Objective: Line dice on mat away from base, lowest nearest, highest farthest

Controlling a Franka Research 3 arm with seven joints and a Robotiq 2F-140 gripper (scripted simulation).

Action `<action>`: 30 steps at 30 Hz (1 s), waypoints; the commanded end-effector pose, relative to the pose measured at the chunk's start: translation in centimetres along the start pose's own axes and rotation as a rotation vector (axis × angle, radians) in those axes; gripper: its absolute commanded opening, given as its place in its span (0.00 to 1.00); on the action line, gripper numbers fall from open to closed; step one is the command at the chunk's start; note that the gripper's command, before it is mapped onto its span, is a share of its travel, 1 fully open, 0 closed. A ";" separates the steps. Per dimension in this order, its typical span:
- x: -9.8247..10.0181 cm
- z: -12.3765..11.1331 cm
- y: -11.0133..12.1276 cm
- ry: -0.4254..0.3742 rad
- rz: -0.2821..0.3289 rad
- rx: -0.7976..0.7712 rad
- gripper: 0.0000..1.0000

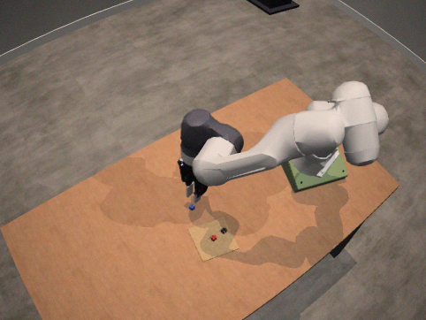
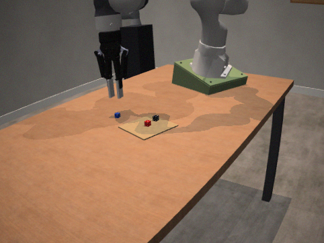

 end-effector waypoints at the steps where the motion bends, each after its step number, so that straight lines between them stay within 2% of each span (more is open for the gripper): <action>1: 0.1 -0.1 -0.1 -0.001 0.002 0.026 0.19; 30: -0.3 -0.1 -0.1 -0.002 0.003 0.026 0.19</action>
Point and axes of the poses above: the point where the finger pads meet when closed, its own x axis back along the fingers, its own y axis across the jaws, z = x × y, the point moved 2 cm from there along x, back along the fingers, and after that the axes turned 15 degrees about -x, right-handed, at the moved point
